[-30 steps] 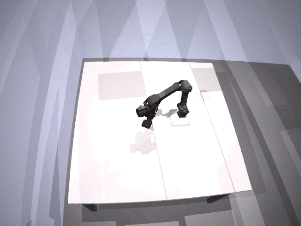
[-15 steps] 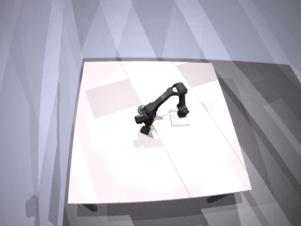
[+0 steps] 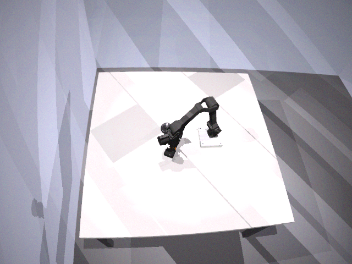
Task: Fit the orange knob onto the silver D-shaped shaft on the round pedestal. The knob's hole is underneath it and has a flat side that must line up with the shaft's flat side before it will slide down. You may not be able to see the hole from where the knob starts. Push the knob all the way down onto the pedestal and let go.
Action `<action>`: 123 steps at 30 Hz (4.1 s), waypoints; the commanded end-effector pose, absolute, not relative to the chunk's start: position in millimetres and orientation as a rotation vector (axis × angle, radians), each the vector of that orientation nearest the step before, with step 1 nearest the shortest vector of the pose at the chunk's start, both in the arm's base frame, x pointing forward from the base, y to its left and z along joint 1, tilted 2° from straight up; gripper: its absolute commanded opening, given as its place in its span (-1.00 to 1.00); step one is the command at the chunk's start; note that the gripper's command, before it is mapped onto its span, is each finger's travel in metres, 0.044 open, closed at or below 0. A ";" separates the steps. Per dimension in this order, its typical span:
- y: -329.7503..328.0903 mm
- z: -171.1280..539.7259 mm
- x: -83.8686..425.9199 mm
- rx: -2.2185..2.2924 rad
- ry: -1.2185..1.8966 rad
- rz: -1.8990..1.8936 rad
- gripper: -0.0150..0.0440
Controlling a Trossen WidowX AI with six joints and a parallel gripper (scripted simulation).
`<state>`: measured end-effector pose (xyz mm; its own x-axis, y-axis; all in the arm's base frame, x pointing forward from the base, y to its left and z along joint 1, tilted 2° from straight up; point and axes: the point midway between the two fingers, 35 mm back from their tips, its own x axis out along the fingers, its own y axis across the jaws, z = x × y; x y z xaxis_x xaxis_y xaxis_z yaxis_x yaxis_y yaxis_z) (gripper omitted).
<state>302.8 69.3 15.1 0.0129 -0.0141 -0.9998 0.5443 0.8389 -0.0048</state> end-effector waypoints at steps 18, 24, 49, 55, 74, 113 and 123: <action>70.6 54.9 305.2 0.441 1.506 -0.461 0.68; 71.1 95.5 301.8 0.442 1.504 -0.465 1.00; 70.4 58.5 304.4 0.442 1.503 -0.465 1.00; 70.3 48.8 304.7 0.442 1.503 -0.465 1.00; 69.3 18.6 303.6 0.442 1.504 -0.466 1.00; 72.2 57.5 310.6 0.441 1.499 -0.462 -0.49; 73.6 89.0 312.3 0.441 1.497 -0.461 -0.49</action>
